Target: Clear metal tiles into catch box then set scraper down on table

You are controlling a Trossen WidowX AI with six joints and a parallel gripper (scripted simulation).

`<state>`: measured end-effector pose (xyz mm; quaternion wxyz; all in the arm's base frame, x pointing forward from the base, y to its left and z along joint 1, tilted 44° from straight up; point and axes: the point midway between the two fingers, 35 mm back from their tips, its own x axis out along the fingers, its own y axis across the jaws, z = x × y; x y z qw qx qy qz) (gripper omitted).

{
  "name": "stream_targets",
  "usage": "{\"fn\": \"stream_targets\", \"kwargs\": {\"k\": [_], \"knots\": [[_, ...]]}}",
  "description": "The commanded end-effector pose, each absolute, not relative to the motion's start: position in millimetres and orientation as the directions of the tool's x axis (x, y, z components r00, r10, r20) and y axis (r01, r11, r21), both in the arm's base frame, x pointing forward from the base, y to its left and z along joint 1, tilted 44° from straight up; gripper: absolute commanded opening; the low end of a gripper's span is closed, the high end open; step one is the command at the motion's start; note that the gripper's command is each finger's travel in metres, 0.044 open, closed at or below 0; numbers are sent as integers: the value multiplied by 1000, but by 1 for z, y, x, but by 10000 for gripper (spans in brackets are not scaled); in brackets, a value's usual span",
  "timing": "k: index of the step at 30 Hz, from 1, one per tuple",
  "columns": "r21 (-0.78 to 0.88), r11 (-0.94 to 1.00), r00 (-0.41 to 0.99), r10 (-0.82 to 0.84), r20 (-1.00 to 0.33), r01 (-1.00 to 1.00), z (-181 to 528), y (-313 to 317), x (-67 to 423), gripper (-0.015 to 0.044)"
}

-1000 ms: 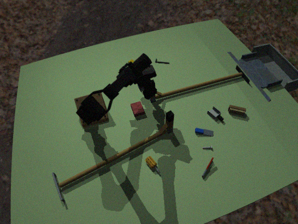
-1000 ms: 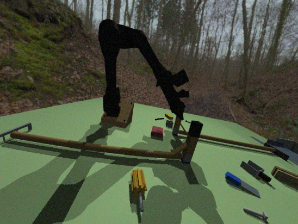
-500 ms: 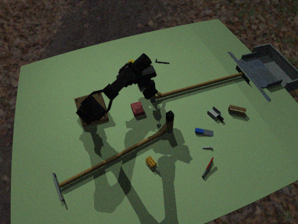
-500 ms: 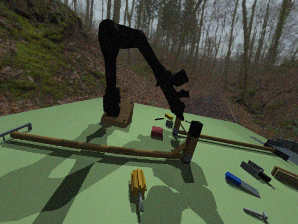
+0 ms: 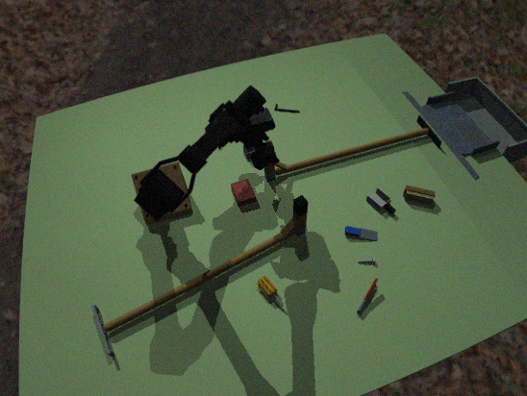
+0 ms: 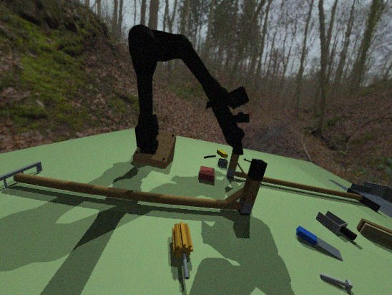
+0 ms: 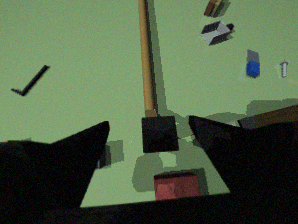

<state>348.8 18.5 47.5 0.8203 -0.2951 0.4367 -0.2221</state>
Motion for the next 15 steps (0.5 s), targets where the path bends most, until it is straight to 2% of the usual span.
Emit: {"fn": "stream_targets", "kwargs": {"k": [1,15], "knots": [[-676,729,521,-620,-586,109,55,29,348,440],[-673,732,516,-619,-592,106,81,59,341,440]]}}
